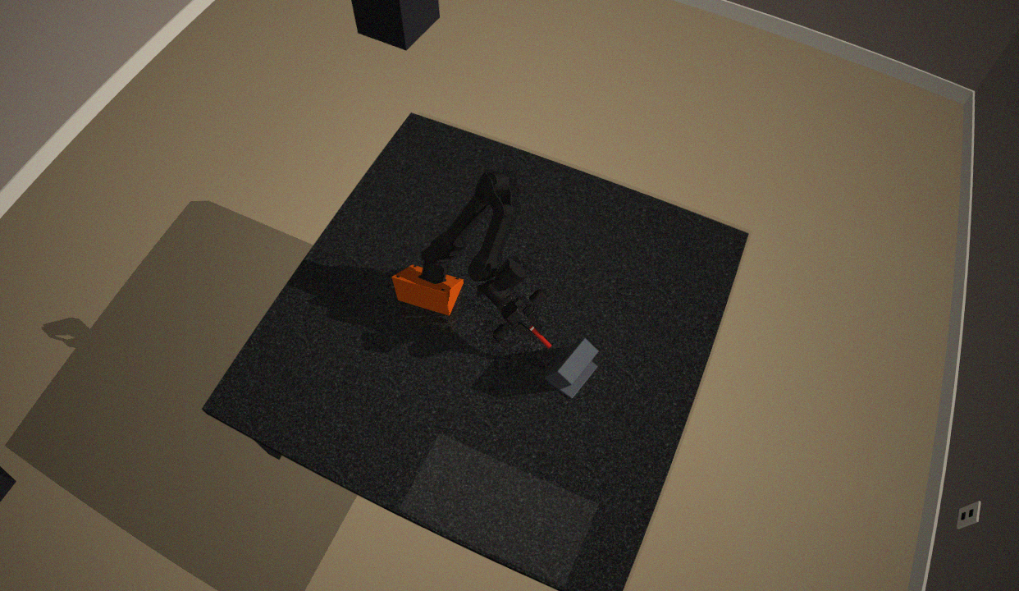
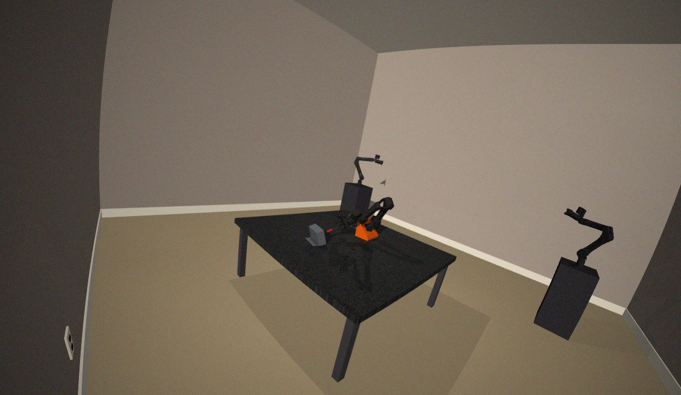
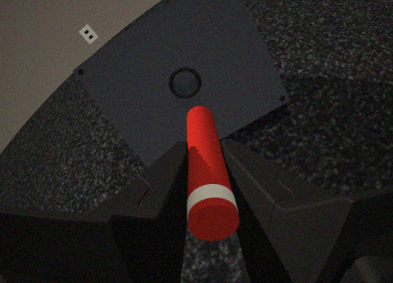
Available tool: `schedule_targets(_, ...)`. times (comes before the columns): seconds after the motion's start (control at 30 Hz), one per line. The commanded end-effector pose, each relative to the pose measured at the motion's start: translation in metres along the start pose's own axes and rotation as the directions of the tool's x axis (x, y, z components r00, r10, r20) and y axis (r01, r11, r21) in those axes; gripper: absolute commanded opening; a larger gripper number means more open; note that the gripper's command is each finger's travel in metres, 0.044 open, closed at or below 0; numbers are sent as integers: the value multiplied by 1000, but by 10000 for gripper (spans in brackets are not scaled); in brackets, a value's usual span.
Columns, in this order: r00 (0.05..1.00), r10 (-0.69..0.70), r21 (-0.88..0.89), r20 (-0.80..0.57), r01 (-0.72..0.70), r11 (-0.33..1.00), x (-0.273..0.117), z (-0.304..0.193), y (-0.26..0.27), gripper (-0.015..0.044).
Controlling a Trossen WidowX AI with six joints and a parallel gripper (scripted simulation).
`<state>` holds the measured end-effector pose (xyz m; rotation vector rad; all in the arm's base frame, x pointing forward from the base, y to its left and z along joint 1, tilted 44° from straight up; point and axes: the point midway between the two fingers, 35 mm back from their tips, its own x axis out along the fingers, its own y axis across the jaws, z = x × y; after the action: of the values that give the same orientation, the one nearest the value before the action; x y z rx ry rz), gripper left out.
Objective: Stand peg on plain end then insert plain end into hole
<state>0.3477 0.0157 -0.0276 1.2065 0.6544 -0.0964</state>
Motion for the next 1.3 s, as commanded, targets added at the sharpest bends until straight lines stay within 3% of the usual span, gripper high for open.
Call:
schedule_targets(0.0, 1000, 7, 8, 10, -7, 1000, 4, 1, 1, 0)
schedule_targets(1.27, 997, 50, 13, 53, -50, 999, 34, 4, 4, 0)
